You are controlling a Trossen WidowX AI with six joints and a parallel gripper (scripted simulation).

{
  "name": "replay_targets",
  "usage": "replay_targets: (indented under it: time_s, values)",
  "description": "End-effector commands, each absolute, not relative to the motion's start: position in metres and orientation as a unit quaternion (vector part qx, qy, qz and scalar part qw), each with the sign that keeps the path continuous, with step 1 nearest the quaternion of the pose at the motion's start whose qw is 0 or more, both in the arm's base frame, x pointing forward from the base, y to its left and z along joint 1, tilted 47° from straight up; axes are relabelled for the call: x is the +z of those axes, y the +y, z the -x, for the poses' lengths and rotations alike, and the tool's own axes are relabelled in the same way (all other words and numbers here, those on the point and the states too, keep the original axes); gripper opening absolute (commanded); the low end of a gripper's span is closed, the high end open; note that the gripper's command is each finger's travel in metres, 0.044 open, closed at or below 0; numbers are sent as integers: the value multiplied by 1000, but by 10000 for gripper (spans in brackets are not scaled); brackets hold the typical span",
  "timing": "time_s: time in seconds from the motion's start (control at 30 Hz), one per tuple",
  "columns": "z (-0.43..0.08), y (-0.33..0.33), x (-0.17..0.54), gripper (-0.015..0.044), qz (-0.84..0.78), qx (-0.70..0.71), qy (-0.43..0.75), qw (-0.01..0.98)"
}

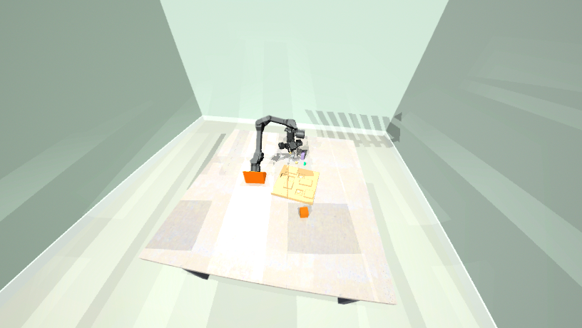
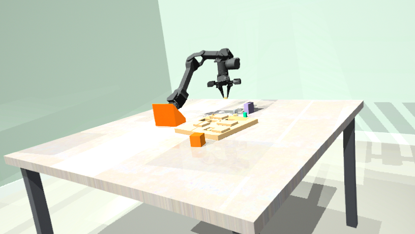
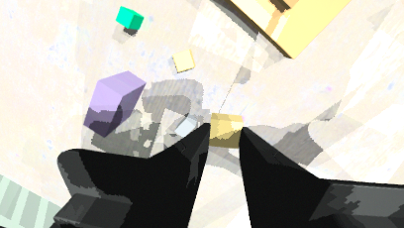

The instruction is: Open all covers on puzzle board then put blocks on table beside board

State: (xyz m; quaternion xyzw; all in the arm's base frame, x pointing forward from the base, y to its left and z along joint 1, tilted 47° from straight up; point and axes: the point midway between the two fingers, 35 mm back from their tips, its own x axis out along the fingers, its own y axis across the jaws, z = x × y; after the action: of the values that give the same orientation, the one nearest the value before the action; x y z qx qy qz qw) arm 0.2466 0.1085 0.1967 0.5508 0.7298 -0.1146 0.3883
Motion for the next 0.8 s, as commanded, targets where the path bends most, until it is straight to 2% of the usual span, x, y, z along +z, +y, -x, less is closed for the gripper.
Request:
replay_targets:
  time_s: [0.0,0.77]
  values:
    - [-247,113,193,80,-552,-115,730,387]
    - [-246,140,167,80,-551,-116,729,389]
